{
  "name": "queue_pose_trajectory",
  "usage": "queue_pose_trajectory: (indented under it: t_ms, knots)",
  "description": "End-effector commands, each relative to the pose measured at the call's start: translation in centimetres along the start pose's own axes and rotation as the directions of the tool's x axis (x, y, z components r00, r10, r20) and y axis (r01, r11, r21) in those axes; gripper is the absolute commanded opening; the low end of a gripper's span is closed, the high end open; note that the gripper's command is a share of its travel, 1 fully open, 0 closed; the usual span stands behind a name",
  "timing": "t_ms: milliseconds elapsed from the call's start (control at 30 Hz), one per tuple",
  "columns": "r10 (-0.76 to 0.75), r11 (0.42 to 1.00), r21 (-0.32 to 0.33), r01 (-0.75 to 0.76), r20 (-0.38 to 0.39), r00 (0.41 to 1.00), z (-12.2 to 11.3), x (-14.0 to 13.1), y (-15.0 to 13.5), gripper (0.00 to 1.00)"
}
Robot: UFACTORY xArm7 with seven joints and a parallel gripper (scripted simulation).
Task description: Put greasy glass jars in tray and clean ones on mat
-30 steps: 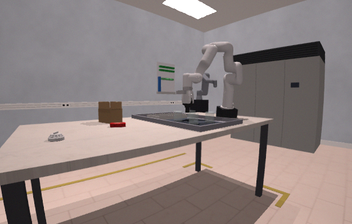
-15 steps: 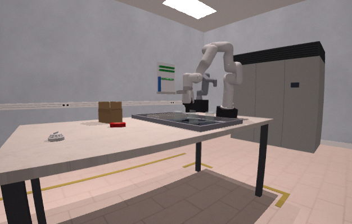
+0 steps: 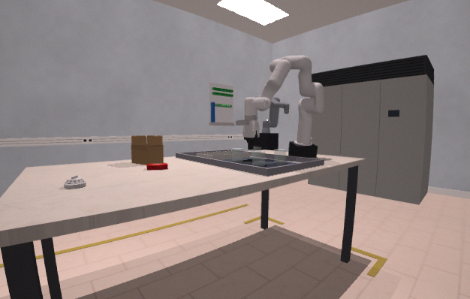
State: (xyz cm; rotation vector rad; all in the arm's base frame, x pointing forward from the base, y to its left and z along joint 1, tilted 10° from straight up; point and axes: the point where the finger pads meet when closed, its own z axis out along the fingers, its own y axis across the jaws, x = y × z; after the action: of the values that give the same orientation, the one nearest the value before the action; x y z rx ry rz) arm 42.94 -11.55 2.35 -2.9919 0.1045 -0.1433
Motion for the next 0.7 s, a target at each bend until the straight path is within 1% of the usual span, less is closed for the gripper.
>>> queue_pose_trajectory:
  t_ms: [0,200,500,667]
  knots:
    - [0.0,1.0,-0.001,0.0,-0.004,1.0,-0.2,0.1,0.1,0.0]
    - [0.0,1.0,-0.001,0.0,-0.004,1.0,-0.2,0.3,0.1,0.0]
    - [0.0,1.0,-0.001,0.0,-0.004,1.0,0.5,2.4,0.1,0.0]
    - [0.0,1.0,-0.001,0.0,-0.004,1.0,0.5,2.4,0.1,0.0]
